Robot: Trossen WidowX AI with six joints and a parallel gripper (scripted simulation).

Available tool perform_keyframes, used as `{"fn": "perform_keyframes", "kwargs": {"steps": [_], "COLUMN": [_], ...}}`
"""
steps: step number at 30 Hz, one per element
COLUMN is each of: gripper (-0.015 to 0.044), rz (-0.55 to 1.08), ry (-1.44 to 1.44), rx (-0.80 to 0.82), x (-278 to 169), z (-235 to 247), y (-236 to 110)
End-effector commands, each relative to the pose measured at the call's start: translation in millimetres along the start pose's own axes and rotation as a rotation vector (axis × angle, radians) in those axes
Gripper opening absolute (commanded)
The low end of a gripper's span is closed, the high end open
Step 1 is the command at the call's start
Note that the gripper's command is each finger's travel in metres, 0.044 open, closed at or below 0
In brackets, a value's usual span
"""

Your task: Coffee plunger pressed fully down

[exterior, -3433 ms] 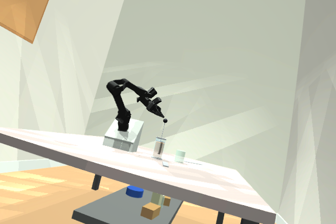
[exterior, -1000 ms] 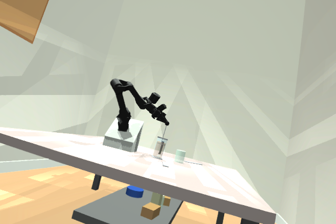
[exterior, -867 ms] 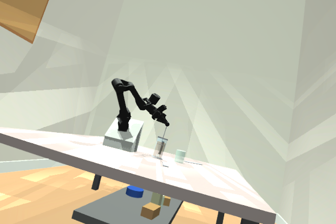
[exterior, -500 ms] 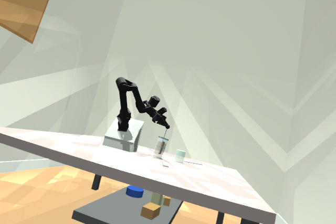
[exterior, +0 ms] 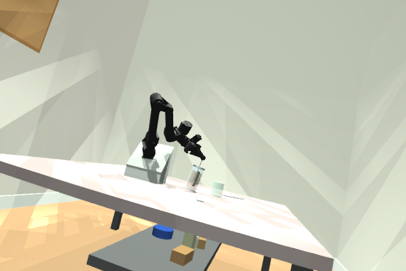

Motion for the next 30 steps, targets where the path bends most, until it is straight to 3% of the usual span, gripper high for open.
{"fn": "perform_keyframes", "kwargs": {"steps": [1, 30], "gripper": [0.0115, 0.0115], "rz": [0.045, 0.041], "ry": [-0.047, -0.048], "rx": [-0.012, -0.015], "x": [-21, -18], "z": [-4, 2], "y": [6, 17]}}
Point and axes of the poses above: the point midway between the two fingers, 35 mm back from their tips, its own y axis out along the fingers, its own z axis across the jaws, x = y × z, the point moved 5 cm from there along -y, back along the fingers, and after that the axes turned 4 degrees about y, right-handed, at the moved point
